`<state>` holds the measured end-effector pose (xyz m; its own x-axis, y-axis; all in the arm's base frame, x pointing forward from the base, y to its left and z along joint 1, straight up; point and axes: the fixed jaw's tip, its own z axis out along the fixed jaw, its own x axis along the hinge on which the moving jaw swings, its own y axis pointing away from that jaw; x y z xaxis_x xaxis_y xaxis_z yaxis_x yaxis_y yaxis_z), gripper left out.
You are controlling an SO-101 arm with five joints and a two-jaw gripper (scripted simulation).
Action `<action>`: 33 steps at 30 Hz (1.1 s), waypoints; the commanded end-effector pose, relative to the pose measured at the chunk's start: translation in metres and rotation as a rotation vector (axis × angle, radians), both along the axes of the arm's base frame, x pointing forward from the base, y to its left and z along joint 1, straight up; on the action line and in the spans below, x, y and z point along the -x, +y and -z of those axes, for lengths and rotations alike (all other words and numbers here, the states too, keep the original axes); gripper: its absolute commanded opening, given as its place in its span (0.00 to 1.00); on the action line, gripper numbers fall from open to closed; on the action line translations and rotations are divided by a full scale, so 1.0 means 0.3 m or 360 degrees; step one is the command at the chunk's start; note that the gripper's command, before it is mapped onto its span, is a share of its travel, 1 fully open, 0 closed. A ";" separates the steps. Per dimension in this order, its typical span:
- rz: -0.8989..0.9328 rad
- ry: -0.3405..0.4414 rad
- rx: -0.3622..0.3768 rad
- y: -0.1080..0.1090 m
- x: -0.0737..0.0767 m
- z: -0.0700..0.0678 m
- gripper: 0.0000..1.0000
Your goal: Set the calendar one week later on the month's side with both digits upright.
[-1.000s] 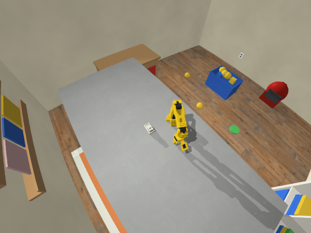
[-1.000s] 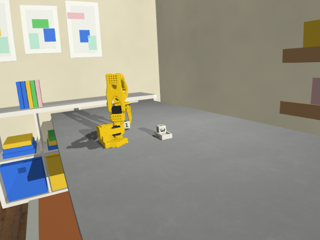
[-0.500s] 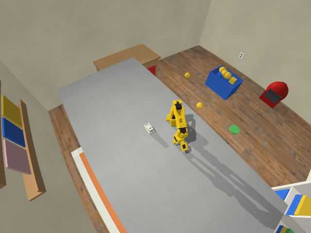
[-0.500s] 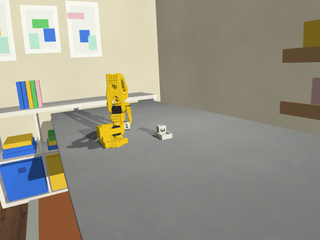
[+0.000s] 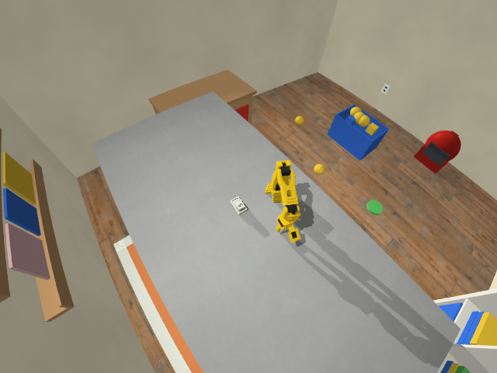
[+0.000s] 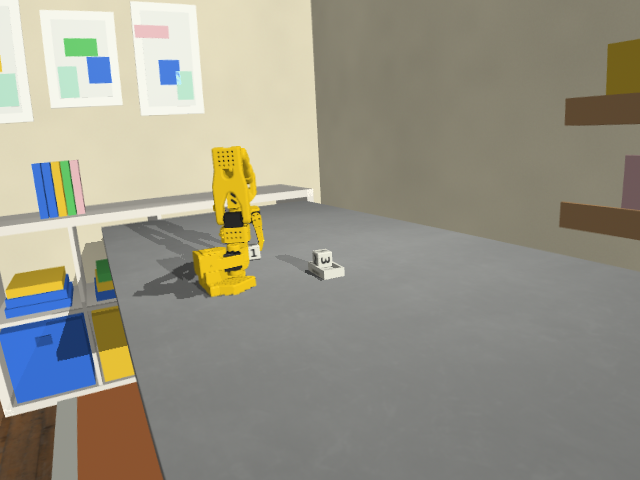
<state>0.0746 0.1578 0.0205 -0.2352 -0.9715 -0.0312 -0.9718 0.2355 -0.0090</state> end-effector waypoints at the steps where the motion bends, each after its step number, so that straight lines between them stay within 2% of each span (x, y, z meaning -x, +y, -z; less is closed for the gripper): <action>1: -0.0026 -0.0013 -0.0027 0.010 0.001 -0.005 0.10; 5: -0.0026 -0.0013 -0.0027 0.010 0.001 -0.005 0.16; 17: -0.0026 -0.0013 -0.0027 0.010 0.001 -0.005 0.19; 33: -0.0026 -0.0012 -0.0027 0.010 0.001 -0.005 0.33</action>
<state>0.0746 0.1578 0.0205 -0.2351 -0.9715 -0.0313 -0.9718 0.2355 -0.0090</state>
